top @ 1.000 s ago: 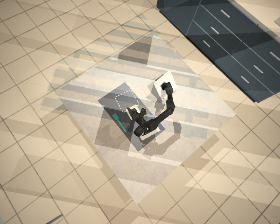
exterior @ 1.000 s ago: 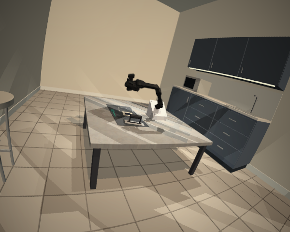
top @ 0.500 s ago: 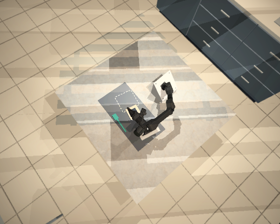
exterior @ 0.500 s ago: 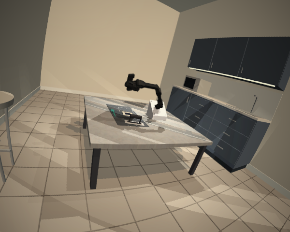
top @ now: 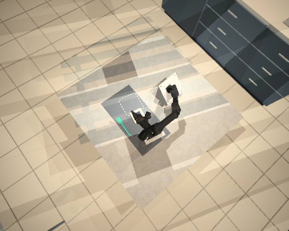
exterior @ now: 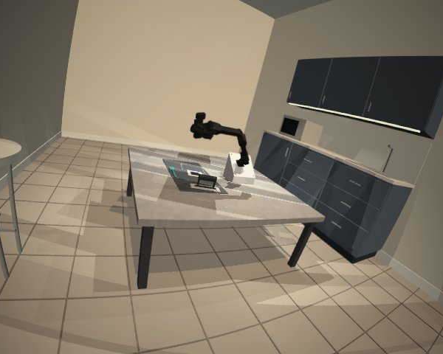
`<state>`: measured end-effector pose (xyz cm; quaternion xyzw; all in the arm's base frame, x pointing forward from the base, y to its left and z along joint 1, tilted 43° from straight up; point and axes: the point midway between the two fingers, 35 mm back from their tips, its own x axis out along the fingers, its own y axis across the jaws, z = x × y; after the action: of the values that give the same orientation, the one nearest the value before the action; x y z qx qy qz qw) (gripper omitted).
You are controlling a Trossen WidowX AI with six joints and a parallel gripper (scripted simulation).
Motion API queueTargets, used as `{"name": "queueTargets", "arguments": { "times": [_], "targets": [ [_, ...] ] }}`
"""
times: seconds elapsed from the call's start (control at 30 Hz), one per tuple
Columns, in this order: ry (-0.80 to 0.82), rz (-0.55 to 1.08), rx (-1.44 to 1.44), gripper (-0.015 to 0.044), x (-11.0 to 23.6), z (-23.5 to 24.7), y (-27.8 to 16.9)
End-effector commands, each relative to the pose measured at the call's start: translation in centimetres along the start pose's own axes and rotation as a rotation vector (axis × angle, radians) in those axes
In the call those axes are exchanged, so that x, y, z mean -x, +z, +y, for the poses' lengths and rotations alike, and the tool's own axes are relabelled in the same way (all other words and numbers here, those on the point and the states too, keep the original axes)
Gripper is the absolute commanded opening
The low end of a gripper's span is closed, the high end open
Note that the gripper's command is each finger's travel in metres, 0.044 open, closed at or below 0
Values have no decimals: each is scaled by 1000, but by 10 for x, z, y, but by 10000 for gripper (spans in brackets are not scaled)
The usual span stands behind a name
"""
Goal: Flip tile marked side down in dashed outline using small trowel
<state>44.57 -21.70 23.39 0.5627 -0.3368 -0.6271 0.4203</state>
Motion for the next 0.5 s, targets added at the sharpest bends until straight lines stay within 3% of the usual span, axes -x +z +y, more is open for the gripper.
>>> {"name": "queueTargets", "arguments": {
  "times": [0.0, 0.37, 0.47],
  "targets": [
    [0, 0, 0, 0, 0, 0, 0],
    [0, 0, 0, 0, 0, 0, 0],
    [0, 0, 0, 79, 0, 0, 0]
  ]
}}
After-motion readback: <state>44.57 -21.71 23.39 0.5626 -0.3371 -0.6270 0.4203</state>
